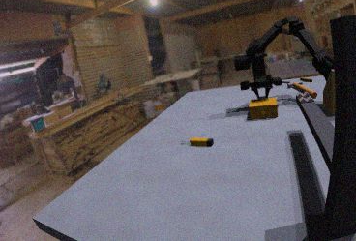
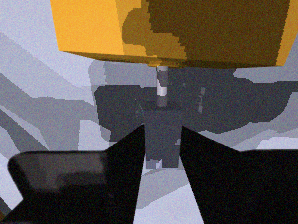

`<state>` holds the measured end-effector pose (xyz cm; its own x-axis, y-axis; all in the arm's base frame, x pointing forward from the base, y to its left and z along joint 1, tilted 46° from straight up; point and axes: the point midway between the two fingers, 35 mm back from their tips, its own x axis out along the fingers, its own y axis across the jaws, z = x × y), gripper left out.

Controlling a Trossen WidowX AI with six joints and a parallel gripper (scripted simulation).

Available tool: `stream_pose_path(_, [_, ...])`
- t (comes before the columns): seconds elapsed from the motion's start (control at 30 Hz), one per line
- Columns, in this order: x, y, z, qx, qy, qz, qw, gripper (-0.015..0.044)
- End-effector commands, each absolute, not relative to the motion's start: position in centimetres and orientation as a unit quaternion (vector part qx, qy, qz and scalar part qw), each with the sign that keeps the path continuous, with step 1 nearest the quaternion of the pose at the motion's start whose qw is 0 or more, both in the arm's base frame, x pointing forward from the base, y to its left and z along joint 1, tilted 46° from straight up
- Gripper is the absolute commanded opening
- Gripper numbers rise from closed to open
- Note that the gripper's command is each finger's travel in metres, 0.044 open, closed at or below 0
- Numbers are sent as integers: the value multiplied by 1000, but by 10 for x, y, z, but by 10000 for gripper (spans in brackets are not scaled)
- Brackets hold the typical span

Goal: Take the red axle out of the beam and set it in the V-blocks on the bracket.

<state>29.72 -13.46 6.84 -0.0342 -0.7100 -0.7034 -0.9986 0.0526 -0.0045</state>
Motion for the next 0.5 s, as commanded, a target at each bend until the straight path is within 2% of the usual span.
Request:
stream_pose_path(0.0, [297,-131,63,-637,672,259,276,0])
stream_pose_path(0.47, [299,-115,47,-637,672,259,275,0])
